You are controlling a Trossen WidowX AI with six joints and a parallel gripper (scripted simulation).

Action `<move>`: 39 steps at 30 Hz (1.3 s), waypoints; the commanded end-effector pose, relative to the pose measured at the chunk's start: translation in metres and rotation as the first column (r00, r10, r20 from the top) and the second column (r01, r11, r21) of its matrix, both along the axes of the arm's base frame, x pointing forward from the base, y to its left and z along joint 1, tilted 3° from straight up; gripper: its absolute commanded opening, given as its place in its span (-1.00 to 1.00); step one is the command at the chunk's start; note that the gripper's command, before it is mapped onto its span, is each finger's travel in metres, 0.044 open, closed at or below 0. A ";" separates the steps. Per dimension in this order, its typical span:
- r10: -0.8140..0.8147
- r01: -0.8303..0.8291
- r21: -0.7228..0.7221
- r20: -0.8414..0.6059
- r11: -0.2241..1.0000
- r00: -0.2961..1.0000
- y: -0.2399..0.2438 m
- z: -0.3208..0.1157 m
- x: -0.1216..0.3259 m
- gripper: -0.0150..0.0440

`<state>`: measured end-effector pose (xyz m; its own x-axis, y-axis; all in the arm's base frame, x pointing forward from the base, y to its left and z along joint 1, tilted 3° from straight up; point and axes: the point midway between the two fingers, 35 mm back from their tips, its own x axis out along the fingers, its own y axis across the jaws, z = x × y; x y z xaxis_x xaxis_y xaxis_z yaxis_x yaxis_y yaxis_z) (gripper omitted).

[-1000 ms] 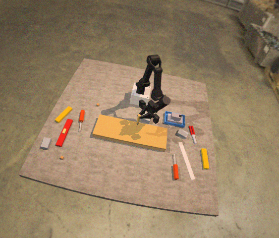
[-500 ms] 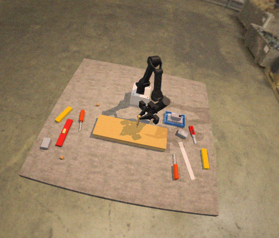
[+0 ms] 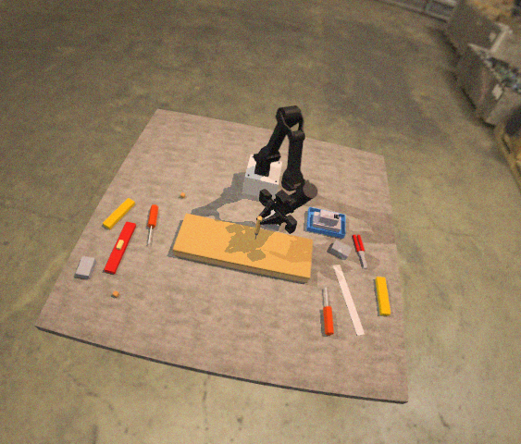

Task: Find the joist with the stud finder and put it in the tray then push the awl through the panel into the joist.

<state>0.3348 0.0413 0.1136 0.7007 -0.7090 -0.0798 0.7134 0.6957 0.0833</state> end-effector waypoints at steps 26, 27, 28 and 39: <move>-0.005 0.005 -0.007 -0.006 1.000 1.000 0.000 -0.016 0.000 -0.49; -0.005 0.005 -0.007 -0.006 1.000 1.000 0.000 -0.017 0.000 -0.49; -0.005 0.005 -0.007 -0.006 1.000 1.000 0.000 -0.017 0.000 -0.49; -0.005 0.005 -0.007 -0.006 1.000 1.000 0.000 -0.023 0.000 -0.49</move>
<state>0.3354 0.0418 0.0937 0.7006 -0.7090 -0.0800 0.7135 0.6960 0.0803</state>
